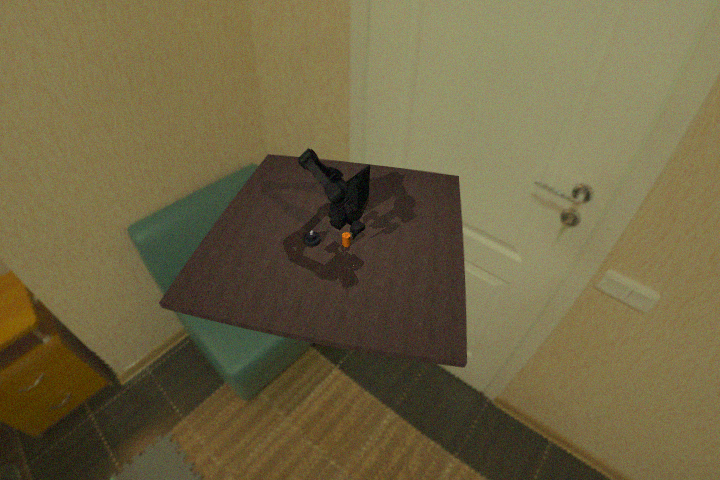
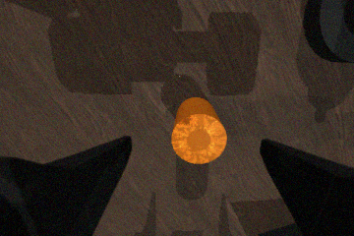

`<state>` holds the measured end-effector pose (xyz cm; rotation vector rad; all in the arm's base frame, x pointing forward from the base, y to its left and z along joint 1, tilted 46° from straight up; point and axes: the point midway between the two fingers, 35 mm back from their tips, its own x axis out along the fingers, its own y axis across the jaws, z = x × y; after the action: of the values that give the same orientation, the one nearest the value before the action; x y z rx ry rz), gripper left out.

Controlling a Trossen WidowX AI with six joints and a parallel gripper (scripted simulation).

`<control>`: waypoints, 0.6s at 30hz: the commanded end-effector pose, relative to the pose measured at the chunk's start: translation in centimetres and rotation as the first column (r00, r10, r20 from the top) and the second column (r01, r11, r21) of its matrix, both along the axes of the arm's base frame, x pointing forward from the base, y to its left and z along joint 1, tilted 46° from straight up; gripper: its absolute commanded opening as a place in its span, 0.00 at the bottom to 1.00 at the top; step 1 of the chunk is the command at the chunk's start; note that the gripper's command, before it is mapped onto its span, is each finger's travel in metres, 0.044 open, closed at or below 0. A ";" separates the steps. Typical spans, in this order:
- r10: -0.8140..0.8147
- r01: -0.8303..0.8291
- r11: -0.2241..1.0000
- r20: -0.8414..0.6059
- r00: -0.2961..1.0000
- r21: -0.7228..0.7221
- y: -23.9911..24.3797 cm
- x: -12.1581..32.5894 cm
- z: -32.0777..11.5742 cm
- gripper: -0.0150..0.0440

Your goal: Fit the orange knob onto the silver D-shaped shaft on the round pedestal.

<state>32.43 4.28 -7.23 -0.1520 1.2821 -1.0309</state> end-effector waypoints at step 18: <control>0.000 0.000 1.000 -0.008 1.000 -0.007 -2.8 -0.4 -2.5 1.00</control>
<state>32.29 2.19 -9.26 -0.1518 1.2817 -1.0333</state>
